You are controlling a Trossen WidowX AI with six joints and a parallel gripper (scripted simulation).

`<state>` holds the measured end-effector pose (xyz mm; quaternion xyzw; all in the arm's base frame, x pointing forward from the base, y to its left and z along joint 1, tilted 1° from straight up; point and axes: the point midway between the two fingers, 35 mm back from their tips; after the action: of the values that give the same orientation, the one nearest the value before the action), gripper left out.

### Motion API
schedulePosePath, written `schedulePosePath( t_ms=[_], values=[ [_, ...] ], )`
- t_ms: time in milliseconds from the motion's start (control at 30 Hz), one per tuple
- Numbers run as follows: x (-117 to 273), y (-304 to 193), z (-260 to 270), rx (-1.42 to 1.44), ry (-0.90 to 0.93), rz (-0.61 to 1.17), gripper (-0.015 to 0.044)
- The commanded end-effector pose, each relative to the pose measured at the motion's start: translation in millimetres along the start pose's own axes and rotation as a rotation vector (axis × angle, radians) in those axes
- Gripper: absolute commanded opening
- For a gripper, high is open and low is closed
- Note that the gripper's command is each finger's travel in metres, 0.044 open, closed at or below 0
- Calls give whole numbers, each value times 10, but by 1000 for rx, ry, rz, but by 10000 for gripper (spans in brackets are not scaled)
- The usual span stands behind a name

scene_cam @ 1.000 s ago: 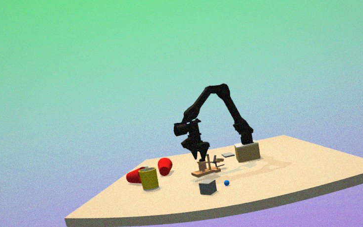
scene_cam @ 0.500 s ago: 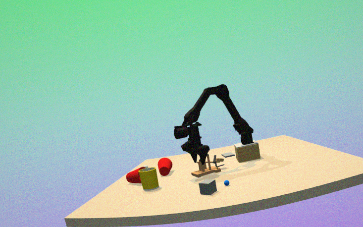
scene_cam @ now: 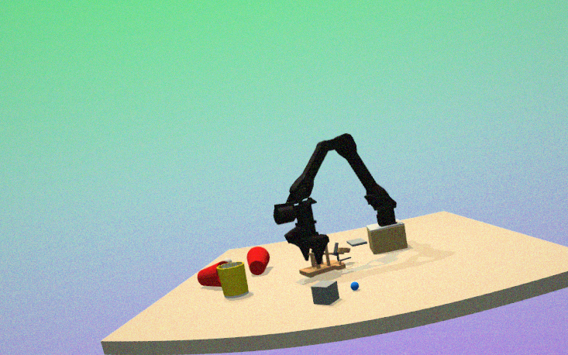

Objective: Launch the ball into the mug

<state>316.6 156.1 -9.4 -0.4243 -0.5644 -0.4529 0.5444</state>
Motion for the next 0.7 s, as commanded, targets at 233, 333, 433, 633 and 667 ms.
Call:
schedulePosePath(
  t_ms=[233,333,433,633,667],
  values=[
    [-58,-7,-2,0,0,1,335],
    [-58,-7,-2,0,0,1,256],
    [-58,-7,-2,0,0,1,177],
    [-58,-7,-2,0,0,1,118],
    [-58,-7,-2,0,0,1,111]
  ],
)
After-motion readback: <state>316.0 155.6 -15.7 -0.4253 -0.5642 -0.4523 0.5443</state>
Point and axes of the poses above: the point midway between the two fingers, 35 mm back from their tips, its own x axis back along the fingers, its own z axis across the jaws, y = z × x, and after that the axes turned 13 degrees about -x, right-handed
